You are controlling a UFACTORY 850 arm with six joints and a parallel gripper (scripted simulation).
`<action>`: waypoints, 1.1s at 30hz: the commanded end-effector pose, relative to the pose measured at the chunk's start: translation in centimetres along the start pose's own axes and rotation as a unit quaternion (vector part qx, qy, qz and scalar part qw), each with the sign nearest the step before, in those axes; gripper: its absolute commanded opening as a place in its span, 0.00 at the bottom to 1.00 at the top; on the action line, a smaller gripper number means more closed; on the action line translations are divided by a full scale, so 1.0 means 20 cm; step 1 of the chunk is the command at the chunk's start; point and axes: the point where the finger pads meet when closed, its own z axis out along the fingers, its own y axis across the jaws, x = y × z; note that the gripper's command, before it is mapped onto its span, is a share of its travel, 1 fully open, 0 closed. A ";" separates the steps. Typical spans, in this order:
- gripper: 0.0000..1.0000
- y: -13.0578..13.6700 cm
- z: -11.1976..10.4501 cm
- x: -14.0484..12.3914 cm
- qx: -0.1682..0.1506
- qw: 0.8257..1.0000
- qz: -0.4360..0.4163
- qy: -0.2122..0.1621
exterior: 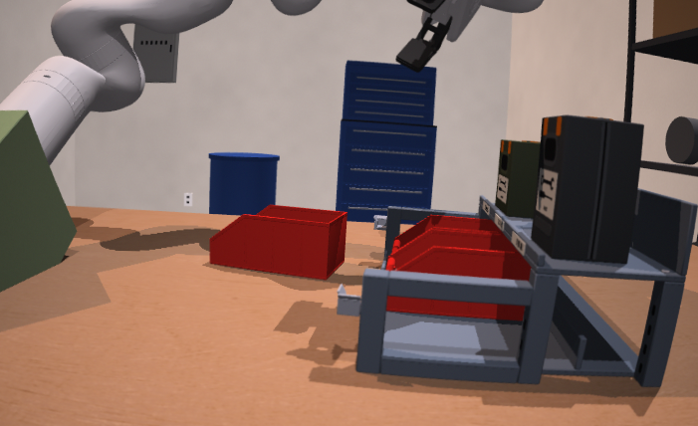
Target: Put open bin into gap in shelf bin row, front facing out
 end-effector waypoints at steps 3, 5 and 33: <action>1.00 0.00 0.00 0.00 0.000 1.000 0.000 -0.001; 1.00 0.00 0.00 0.00 0.000 1.000 0.000 -0.001; 1.00 0.03 0.14 0.27 0.000 1.000 0.000 0.000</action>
